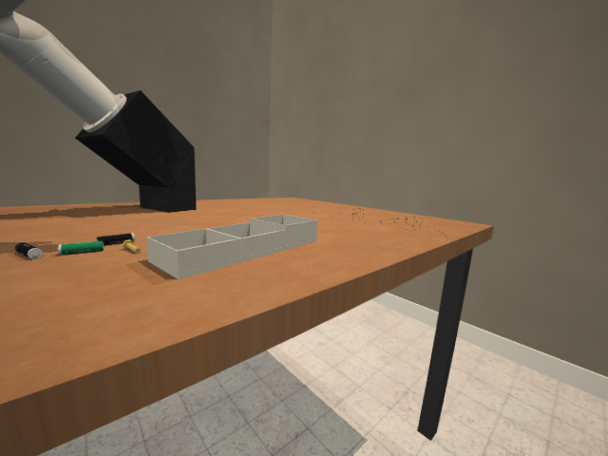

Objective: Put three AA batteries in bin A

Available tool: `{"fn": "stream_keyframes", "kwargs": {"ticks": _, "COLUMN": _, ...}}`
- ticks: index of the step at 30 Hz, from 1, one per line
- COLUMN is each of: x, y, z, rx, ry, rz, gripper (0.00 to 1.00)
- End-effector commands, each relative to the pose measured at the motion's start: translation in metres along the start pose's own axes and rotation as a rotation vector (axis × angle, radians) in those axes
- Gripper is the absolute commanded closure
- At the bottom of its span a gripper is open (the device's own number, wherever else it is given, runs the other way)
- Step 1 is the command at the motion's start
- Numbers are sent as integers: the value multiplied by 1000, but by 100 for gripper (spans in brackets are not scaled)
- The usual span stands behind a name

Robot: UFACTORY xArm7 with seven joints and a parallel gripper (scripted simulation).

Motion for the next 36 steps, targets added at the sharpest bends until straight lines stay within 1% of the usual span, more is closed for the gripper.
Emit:
{"fn": "stream_keyframes", "kwargs": {"ticks": 1, "x": 4, "y": 29, "z": 10, "rx": 68, "ry": -21, "rz": -40, "gripper": 93}}
{"fn": "stream_keyframes", "kwargs": {"ticks": 3, "x": 8, "y": 42, "z": 18, "rx": 68, "ry": -21, "rz": -40, "gripper": 93}}
{"fn": "stream_keyframes", "kwargs": {"ticks": 7, "x": 9, "y": 43, "z": 18, "rx": 68, "ry": -21, "rz": -40, "gripper": 93}}
{"fn": "stream_keyframes", "kwargs": {"ticks": 8, "x": 10, "y": 50, "z": 19, "rx": 108, "ry": -37, "rz": -65, "gripper": 93}}
{"fn": "stream_keyframes", "kwargs": {"ticks": 10, "x": 10, "y": 50, "z": 19, "rx": 108, "ry": -37, "rz": -65, "gripper": 93}}
{"fn": "stream_keyframes", "kwargs": {"ticks": 11, "x": 11, "y": 57, "z": 20, "rx": 148, "ry": -53, "rz": -91, "gripper": 93}}
{"fn": "stream_keyframes", "kwargs": {"ticks": 15, "x": 22, "y": 82, "z": 37, "rx": 148, "ry": -53, "rz": -91, "gripper": 93}}
{"fn": "stream_keyframes", "kwargs": {"ticks": 18, "x": 22, "y": 82, "z": 37, "rx": 148, "ry": -53, "rz": -91, "gripper": 93}}
{"fn": "stream_keyframes", "kwargs": {"ticks": 20, "x": 26, "y": 96, "z": 39, "rx": 226, "ry": -92, "rz": -139, "gripper": 93}}
{"fn": "stream_keyframes", "kwargs": {"ticks": 24, "x": 40, "y": 119, "z": 55, "rx": 227, "ry": -92, "rz": -140, "gripper": 93}}
{"fn": "stream_keyframes", "kwargs": {"ticks": 28, "x": 40, "y": 119, "z": 55, "rx": 227, "ry": -92, "rz": -140, "gripper": 93}}
{"fn": "stream_keyframes", "kwargs": {"ticks": 30, "x": 46, "y": 133, "z": 58, "rx": 303, "ry": -138, "rz": -186, "gripper": 93}}
{"fn": "stream_keyframes", "kwargs": {"ticks": 33, "x": 58, "y": 150, "z": 71, "rx": 304, "ry": -139, "rz": -186, "gripper": 93}}
{"fn": "stream_keyframes", "kwargs": {"ticks": 34, "x": 61, "y": 154, "z": 74, "rx": 304, "ry": -139, "rz": -186, "gripper": 93}}
{"fn": "stream_keyframes", "kwargs": {"ticks": 36, "x": 61, "y": 154, "z": 74, "rx": 304, "ry": -139, "rz": -186, "gripper": 93}}
Point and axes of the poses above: the point where the finger pads meet when closed, its own y axis out along the fingers, its own z axis across the jaws, x = y × z, the point moved 8 cm from there along -y, back along the fingers, and after that the axes turned 12 degrees about -y, right-handed, at the moved point
